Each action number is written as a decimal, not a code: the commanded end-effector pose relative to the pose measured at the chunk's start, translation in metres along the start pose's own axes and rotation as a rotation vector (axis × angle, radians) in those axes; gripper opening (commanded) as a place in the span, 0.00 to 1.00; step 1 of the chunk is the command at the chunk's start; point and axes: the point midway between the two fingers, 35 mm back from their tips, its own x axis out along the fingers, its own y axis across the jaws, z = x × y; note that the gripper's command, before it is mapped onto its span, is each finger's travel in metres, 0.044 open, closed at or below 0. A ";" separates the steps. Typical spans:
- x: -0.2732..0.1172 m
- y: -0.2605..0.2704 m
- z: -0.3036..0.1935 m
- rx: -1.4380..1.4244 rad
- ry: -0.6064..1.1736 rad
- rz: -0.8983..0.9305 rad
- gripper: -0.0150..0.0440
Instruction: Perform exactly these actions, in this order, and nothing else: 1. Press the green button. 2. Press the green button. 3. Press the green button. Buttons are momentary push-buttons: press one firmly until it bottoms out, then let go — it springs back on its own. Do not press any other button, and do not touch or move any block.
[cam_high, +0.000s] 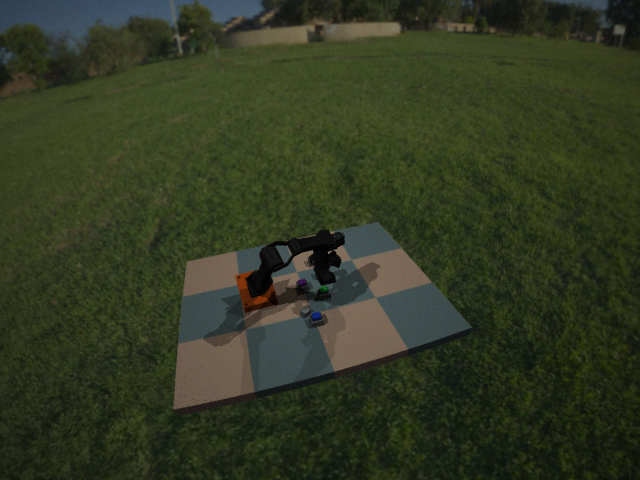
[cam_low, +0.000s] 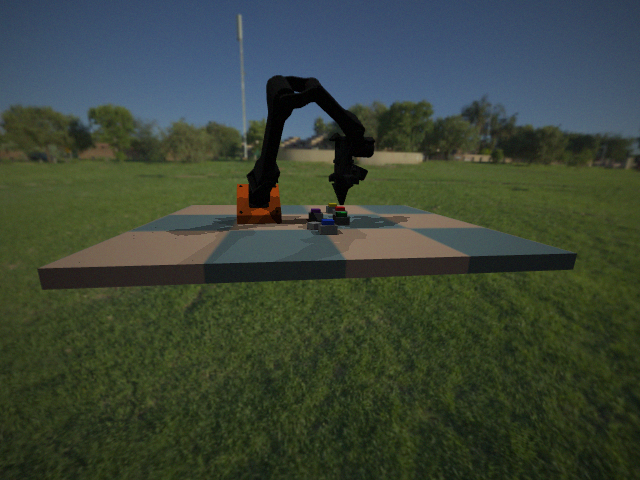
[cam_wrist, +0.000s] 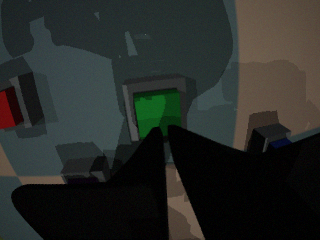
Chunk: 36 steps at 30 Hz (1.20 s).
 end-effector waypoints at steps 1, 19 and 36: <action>0.005 0.000 0.000 -0.003 -0.002 -0.003 0.29; 0.032 -0.001 0.000 -0.002 -0.002 -0.004 0.29; 0.032 -0.001 0.000 -0.002 -0.002 -0.004 0.29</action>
